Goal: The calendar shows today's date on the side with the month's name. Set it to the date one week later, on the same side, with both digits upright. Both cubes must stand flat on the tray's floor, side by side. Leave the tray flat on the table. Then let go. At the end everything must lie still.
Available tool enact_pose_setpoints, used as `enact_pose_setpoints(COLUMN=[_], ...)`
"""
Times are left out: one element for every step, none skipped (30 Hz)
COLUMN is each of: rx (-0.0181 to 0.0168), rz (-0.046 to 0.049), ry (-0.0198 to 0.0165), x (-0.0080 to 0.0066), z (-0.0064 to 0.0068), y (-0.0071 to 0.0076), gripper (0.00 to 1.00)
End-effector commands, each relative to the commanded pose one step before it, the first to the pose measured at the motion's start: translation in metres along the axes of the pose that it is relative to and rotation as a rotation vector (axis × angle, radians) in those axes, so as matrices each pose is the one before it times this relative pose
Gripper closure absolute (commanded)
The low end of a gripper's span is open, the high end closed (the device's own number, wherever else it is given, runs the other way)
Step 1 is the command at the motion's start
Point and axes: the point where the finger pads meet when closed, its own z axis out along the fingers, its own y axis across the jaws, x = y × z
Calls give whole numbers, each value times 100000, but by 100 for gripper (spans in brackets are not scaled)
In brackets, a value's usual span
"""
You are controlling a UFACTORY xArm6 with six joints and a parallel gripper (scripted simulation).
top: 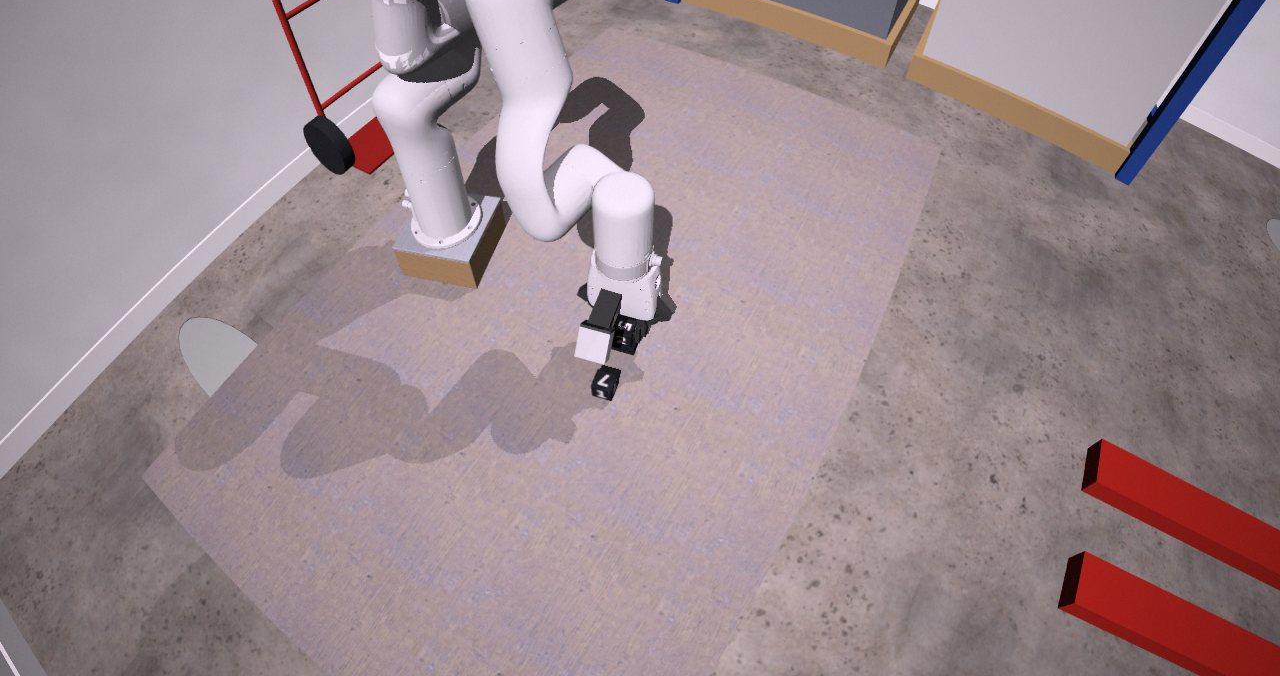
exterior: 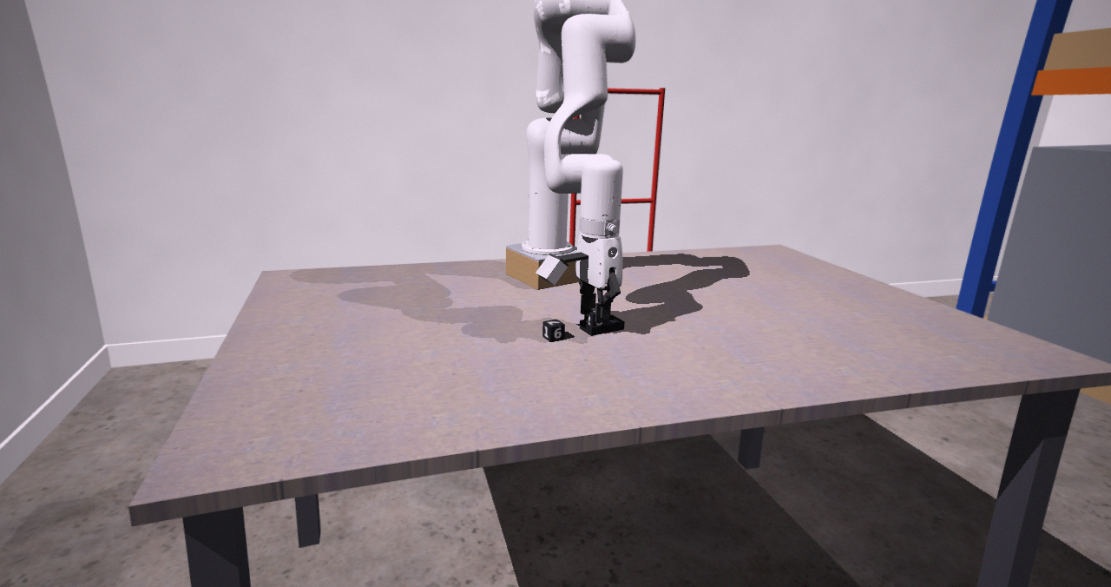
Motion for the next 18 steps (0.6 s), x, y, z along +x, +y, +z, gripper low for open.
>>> enact_pose_setpoints(rx=[392,0,0,0,0,0,0,0,0,0,0,0,0,0,0,0,0,0], rz=[-3,0,0,0,0,0,0,0,0,0,0,0,0,0,0,0,0,0], ry=[92,0,0,0,0,0,0,0,0,0,0,0,0,0,0,0,0,0], x=[41,0,0,0,0,0,0,0,0,0,0,0,0,0,0,0,0,0], z=[358,0,80,62,45,30,16,6,1,0,0,0,0,0,0,0,0,0], y=[-172,0,0,0,0,0,0,0,0,0,0,0,0,0,0,0,0,0], gripper=[51,51,51,51,51,51,51,51,51,51,51,51,51,51,51,51,51,51])
